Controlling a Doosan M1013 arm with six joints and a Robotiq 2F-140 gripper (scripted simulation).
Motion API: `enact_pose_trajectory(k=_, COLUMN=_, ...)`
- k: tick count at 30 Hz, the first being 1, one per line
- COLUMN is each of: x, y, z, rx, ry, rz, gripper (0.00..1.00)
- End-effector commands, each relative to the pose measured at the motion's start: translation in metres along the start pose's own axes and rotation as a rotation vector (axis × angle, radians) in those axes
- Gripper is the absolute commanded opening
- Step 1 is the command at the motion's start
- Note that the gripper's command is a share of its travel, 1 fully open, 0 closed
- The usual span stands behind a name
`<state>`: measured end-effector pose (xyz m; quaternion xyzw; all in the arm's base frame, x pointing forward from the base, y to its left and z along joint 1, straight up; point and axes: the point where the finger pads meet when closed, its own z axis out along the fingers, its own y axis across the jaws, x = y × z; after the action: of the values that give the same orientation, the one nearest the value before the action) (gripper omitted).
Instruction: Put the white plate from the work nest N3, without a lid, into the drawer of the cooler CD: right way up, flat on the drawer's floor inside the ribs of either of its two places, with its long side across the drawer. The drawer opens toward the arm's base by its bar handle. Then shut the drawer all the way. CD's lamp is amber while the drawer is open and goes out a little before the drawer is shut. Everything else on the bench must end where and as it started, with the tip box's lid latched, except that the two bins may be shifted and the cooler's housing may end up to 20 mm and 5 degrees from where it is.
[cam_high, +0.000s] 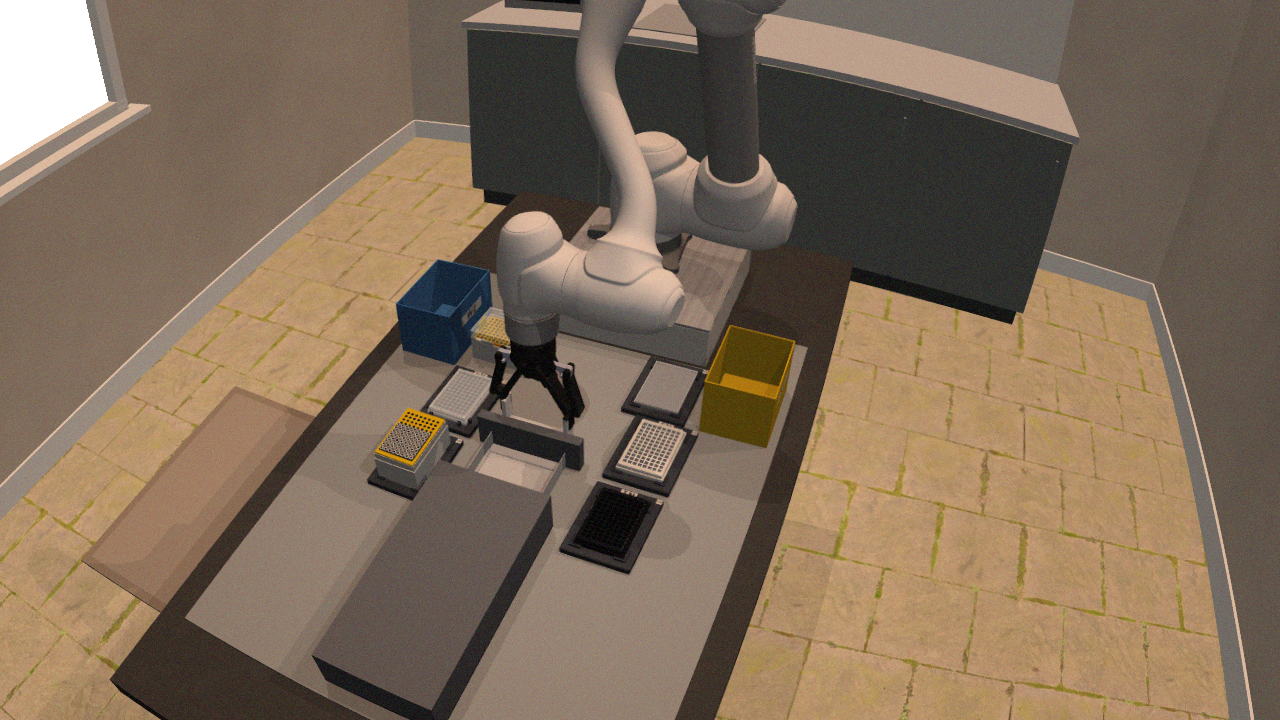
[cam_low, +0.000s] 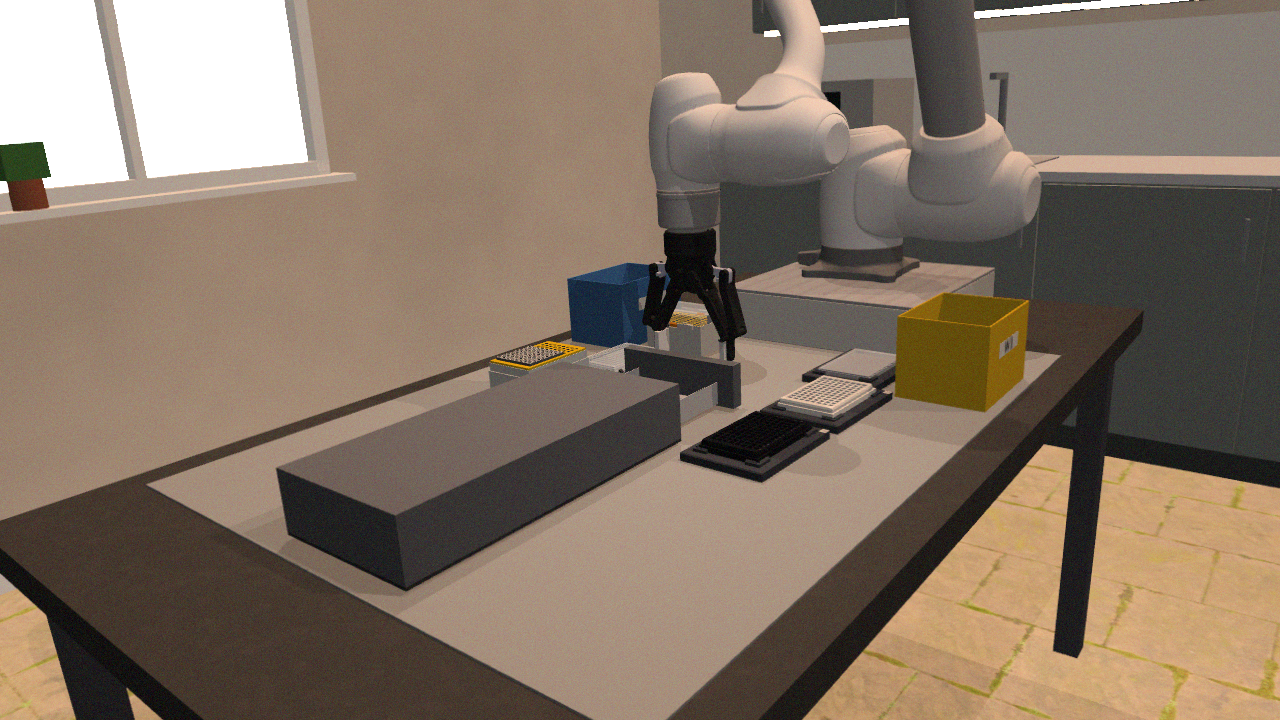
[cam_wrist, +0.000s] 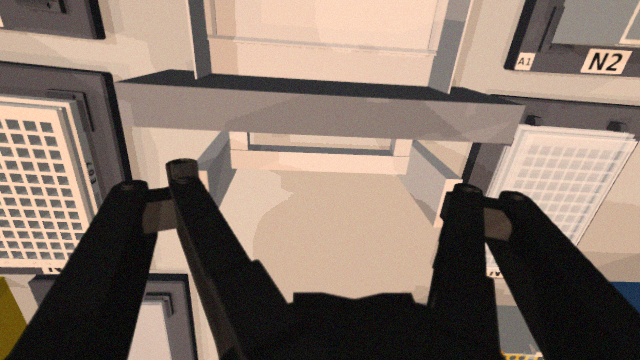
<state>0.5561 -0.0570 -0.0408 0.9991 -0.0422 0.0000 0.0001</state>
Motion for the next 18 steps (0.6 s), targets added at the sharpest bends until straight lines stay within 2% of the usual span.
enact_pose_trajectory(k=1, x=0.0, y=0.0, z=0.0, rx=0.0, ry=0.0, rz=0.0, gripper=0.61)
enact_pose_trajectory(k=13, x=0.0, y=0.0, z=0.0, rx=0.0, ry=0.0, rz=0.0, gripper=0.55)
enact_pose_trajectory(k=14, x=0.0, y=0.0, z=0.0, rx=0.0, ry=0.0, rz=0.0, gripper=0.0)
enact_pose_trajectory(k=18, x=0.0, y=0.0, z=0.0, rx=0.0, ry=0.0, rz=0.0, gripper=0.0)
